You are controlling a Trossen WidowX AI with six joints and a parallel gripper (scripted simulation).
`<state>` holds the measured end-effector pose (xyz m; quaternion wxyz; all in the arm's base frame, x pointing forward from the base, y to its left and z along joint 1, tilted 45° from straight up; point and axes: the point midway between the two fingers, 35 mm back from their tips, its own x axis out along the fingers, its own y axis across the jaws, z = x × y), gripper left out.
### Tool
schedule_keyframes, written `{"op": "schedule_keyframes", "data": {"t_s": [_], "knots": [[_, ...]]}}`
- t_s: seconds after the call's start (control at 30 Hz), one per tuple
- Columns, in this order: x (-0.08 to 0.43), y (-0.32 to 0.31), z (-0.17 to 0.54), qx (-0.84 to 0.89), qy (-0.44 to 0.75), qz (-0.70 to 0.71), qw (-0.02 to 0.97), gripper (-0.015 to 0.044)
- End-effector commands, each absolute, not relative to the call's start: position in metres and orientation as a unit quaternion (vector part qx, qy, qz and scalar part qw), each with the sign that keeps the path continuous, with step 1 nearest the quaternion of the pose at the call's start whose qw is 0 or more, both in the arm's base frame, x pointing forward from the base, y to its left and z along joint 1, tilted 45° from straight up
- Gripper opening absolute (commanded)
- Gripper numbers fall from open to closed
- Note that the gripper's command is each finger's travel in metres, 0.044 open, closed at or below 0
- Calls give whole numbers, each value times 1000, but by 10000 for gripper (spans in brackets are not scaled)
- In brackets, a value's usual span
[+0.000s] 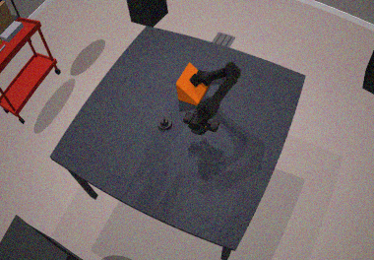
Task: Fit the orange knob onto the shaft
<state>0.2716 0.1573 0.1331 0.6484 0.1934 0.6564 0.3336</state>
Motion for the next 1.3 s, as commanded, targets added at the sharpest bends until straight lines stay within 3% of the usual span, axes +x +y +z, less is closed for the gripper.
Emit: {"op": "schedule_keyframes", "data": {"t_s": [0.0, 0.47, 1.27], "knots": [[275, 142, 147, 192, 655, 334, 650, 0], [274, 95, 189, 197, 654, 338, 647, 0], [304, 58, 131, 203, 658, 326, 648, 0]]}}
